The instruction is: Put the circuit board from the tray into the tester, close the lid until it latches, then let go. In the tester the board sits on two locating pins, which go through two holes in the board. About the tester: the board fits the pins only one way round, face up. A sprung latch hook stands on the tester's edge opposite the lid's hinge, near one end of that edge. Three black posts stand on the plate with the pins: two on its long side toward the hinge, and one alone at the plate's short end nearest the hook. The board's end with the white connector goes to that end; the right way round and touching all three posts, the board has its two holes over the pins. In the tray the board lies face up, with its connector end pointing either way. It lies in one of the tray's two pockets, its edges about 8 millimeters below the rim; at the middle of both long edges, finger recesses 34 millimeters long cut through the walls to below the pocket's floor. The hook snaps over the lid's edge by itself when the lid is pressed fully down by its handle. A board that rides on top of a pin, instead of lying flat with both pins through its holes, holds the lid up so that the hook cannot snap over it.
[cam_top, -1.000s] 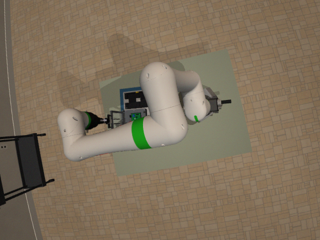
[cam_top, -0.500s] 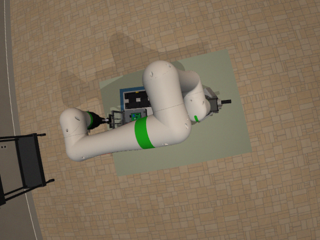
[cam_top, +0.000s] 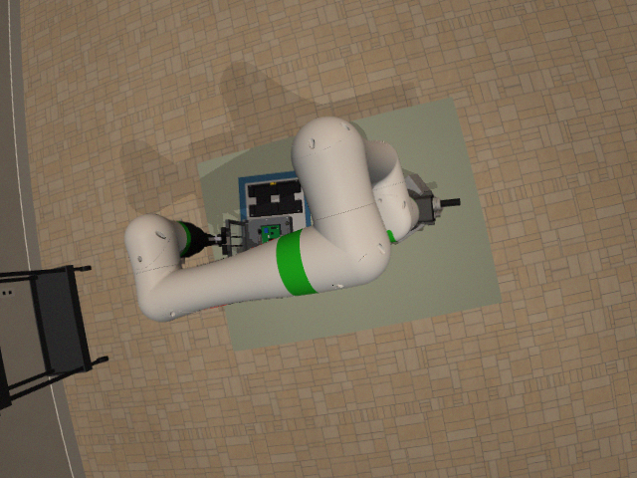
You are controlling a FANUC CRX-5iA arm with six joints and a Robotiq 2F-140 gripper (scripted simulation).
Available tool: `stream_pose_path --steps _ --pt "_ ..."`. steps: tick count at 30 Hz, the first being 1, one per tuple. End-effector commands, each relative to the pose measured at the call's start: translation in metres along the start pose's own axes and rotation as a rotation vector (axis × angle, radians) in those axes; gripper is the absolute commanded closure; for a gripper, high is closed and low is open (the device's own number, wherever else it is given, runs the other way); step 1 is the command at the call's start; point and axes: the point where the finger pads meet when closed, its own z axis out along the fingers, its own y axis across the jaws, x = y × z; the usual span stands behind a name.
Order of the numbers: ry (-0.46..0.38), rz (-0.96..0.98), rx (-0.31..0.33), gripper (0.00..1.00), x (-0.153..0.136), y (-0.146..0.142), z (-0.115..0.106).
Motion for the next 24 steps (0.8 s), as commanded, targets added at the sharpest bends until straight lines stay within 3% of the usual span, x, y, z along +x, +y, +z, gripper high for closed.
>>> stream_pose_path --steps 1,24 --pt "0.0 0.0 -0.001 1.0 0.0 0.003 0.0" --pt "0.0 0.0 -0.001 1.0 0.0 0.035 0.003"
